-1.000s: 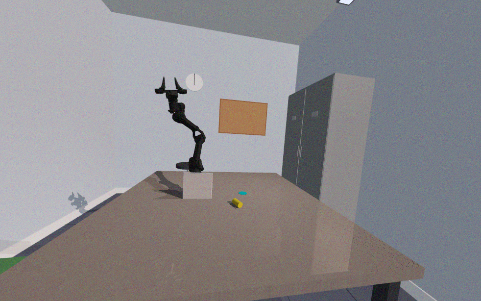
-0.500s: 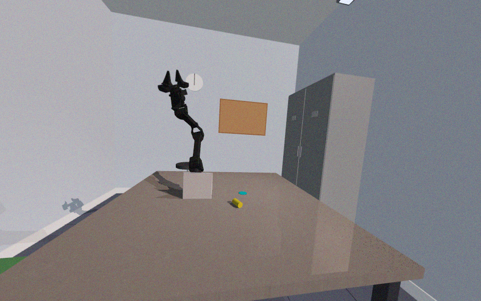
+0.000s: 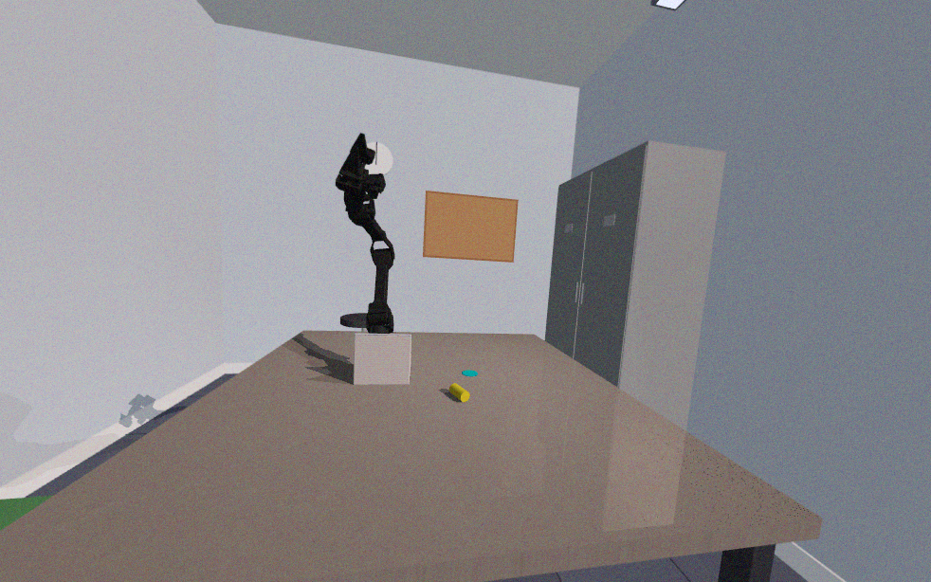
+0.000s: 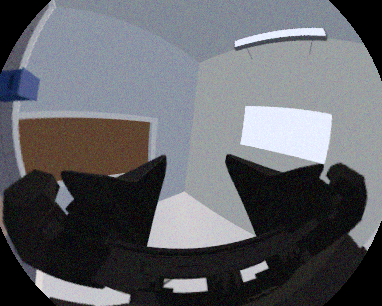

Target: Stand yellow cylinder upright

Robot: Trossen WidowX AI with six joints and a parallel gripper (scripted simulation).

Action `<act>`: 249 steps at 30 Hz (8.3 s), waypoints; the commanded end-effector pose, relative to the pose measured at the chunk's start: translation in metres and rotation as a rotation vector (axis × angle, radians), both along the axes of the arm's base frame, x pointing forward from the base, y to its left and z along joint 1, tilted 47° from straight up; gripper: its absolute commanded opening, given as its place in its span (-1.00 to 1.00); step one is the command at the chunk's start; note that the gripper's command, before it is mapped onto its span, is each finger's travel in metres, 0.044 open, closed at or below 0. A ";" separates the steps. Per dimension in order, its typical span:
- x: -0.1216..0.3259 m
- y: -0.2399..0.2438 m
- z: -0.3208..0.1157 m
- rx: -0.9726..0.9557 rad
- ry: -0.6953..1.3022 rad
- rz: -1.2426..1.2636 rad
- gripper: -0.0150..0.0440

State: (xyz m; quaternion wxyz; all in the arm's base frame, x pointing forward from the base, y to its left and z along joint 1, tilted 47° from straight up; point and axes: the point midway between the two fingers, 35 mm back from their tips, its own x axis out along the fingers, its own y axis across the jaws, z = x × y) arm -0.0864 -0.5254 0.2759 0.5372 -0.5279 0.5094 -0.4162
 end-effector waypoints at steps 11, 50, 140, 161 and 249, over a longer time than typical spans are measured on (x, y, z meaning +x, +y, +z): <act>0.088 -0.012 -0.092 0.384 -0.353 0.109 0.56; 0.306 0.138 -0.300 1.633 -0.839 -0.295 0.56; 0.364 0.386 -0.404 2.028 -0.461 -1.478 -0.14; 0.357 0.356 -0.369 2.022 -0.447 -1.497 -0.14; 0.419 0.482 -0.204 2.216 -0.144 -0.598 -0.14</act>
